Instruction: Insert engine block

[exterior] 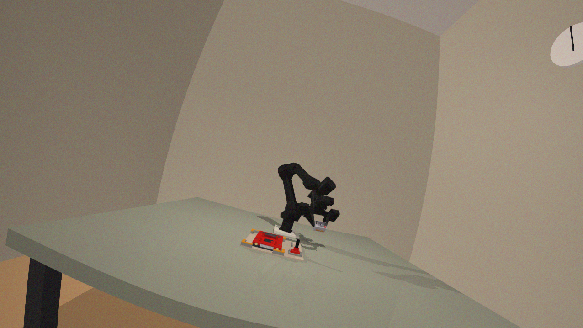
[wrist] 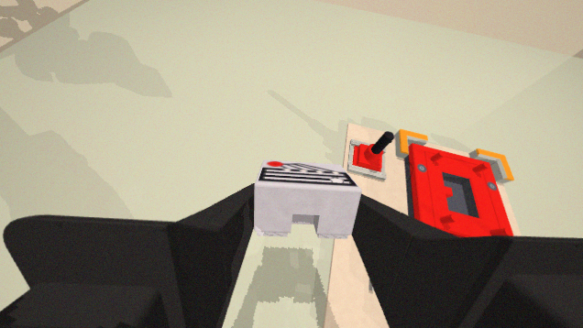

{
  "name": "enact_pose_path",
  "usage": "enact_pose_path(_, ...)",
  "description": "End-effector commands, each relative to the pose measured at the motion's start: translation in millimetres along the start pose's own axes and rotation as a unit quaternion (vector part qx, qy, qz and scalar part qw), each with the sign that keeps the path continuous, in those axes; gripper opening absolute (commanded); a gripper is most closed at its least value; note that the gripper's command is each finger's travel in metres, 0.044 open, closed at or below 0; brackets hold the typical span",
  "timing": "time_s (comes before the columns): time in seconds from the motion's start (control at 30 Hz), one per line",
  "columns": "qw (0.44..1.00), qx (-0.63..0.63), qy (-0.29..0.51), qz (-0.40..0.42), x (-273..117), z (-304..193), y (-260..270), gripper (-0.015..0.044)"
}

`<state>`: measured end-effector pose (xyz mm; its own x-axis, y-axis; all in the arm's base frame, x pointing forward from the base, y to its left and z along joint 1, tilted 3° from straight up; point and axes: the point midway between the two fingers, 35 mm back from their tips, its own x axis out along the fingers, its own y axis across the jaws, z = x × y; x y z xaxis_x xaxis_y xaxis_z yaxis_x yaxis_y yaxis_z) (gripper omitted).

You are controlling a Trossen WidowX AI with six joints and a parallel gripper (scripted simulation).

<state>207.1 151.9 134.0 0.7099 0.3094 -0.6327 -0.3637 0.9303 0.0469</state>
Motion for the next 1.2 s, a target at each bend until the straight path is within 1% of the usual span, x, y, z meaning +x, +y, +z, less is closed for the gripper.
enact_pose_path(0.0, 1.000, 0.004, -0.020, 0.000, 5.0, -6.0, -0.1, 0.0000)
enact_pose_path(1.17, 1.000, 0.004, -0.020, 0.000, 54.4, -60.3, 0.3, 0.0000)
